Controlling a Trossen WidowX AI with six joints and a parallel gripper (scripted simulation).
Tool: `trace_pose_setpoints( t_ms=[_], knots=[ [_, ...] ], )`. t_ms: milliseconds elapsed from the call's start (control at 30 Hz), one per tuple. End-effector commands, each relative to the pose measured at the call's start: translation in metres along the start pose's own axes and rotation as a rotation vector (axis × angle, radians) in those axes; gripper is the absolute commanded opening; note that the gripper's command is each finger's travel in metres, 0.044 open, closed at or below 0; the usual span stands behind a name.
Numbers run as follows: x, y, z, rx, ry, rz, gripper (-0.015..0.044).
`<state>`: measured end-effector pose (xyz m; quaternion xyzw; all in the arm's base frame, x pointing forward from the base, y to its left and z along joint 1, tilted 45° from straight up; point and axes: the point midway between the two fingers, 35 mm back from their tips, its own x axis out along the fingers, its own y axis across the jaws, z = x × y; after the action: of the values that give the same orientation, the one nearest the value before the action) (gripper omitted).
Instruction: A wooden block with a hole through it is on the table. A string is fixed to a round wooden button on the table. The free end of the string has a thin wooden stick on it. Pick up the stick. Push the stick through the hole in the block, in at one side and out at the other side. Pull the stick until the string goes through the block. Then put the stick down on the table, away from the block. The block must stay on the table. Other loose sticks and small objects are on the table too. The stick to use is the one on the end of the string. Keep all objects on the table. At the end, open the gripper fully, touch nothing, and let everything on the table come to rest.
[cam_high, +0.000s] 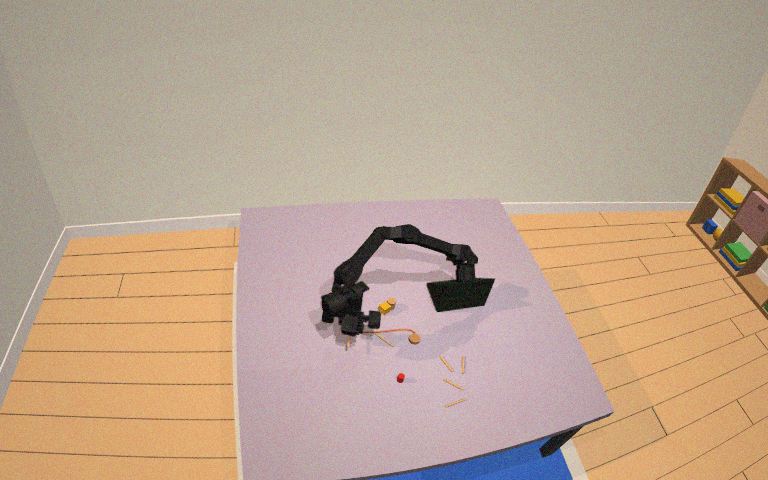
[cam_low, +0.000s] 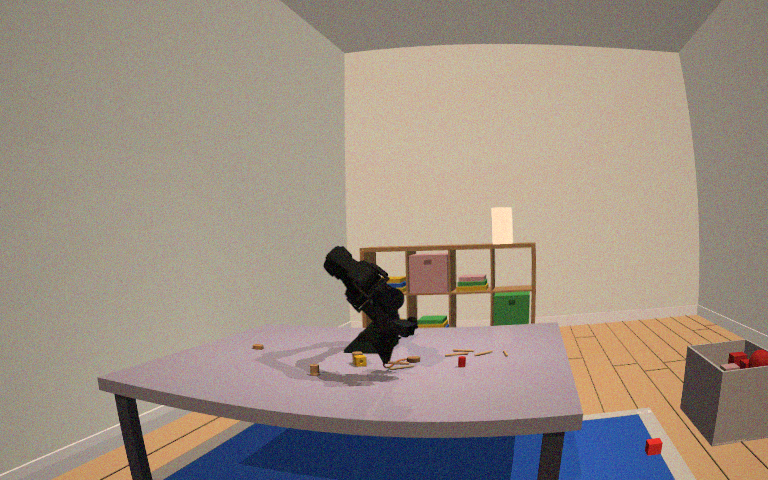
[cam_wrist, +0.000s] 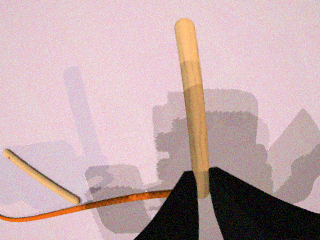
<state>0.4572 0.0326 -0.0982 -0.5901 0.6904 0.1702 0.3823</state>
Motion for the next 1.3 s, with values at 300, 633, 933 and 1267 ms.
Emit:
trace_pose_setpoints(
  t_ms=[300, 633, 933, 1267],
  knots=[
    [0.0043, -0.0009, -0.0043, 0.398, 0.006, -0.003, 0.0000],
    [0.0064, -0.0016, -0.0068, 0.705, 0.006, -0.003, 0.0000],
    [0.0084, -0.0022, -0.0091, 0.981, 0.006, -0.004, 0.0000],
    [0.0106, -0.0027, -0.0116, 1.288, 0.006, -0.005, 0.0000]
  ],
)
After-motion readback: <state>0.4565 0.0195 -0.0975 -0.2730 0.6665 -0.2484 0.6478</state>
